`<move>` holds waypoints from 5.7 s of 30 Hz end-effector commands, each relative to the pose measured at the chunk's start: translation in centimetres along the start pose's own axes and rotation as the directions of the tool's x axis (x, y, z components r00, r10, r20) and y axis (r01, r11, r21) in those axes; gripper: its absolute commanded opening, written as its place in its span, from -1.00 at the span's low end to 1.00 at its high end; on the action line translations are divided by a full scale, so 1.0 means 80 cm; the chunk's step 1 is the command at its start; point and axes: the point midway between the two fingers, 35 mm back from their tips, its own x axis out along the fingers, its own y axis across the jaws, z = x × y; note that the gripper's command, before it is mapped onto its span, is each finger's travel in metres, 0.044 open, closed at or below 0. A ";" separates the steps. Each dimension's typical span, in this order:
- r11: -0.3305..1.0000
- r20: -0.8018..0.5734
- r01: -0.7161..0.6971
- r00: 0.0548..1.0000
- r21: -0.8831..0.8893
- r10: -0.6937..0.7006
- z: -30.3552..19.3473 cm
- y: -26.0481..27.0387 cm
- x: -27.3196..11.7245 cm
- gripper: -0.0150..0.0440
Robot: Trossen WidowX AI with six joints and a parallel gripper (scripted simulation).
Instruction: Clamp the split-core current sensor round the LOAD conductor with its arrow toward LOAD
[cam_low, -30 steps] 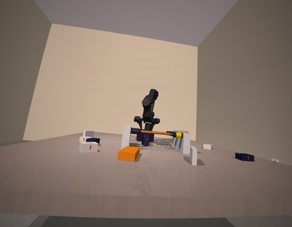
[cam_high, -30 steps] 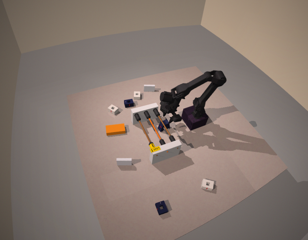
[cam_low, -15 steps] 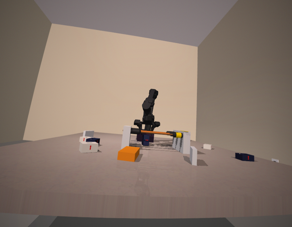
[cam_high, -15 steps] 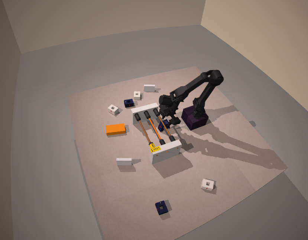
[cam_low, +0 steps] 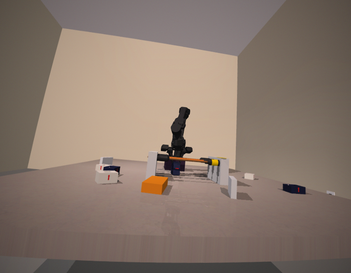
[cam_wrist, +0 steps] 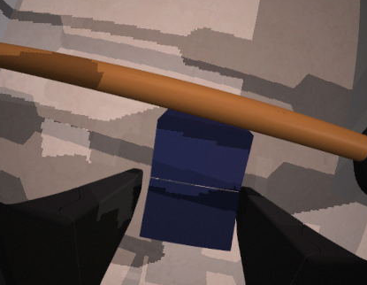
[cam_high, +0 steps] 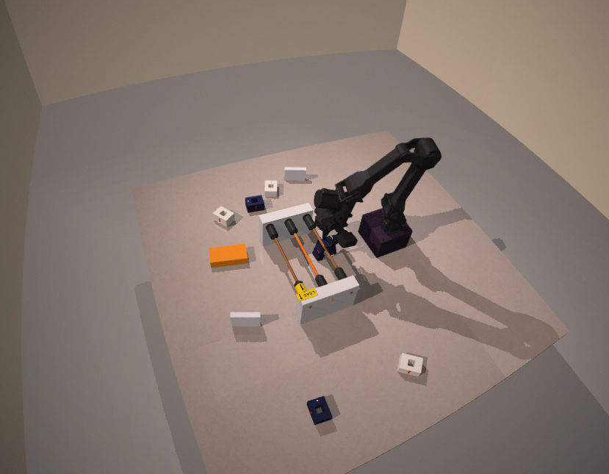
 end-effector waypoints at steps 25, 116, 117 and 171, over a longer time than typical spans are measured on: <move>1.000 -0.008 0.003 1.000 0.007 -0.002 -0.001 0.000 -0.003 -0.49; 1.000 -0.013 0.003 1.000 0.007 -0.003 -0.062 0.006 -0.088 0.62; 1.000 -0.013 0.003 1.000 0.007 -0.003 -0.062 0.006 -0.088 0.62; -0.007 -0.267 0.267 0.964 0.964 -0.001 -0.035 0.005 -0.049 0.59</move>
